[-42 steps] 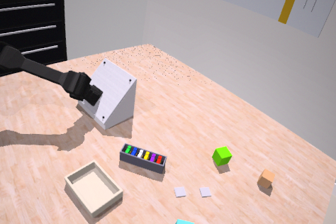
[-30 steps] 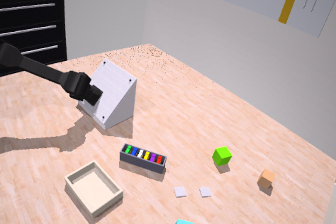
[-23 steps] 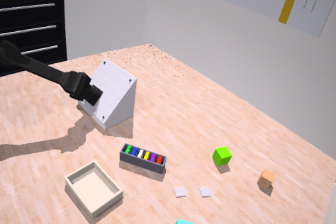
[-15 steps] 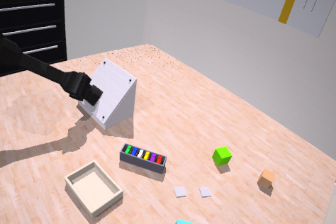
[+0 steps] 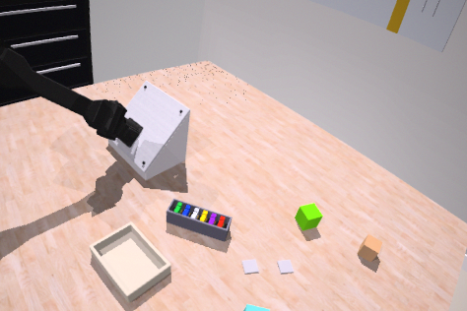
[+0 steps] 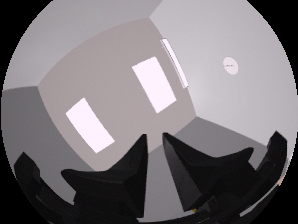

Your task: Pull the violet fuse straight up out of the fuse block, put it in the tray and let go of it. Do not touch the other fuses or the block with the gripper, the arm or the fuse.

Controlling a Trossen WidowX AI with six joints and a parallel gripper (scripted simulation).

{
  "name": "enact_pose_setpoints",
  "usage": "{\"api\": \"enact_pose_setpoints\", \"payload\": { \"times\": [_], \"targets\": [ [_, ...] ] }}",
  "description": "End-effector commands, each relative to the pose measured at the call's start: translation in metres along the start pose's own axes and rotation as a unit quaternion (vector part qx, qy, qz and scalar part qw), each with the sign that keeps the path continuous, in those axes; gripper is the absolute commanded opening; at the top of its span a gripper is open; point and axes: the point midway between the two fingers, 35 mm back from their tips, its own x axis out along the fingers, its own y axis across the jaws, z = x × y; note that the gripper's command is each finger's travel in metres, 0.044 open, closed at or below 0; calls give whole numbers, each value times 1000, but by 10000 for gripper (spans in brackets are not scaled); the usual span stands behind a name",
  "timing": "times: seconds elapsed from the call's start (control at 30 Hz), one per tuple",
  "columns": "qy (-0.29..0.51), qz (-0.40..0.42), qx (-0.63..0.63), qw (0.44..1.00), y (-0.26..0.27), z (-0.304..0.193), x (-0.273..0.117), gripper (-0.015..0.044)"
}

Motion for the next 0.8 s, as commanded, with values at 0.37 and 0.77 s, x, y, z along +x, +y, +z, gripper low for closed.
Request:
{"api": "enact_pose_setpoints", "payload": {
  "times": [0.37, 0.77],
  "targets": [
    [83, -317, -162, 931, -241, -49, -31, 74],
    [341, -509, -310, 727, -392, -125, -138, 74]
  ]
}}
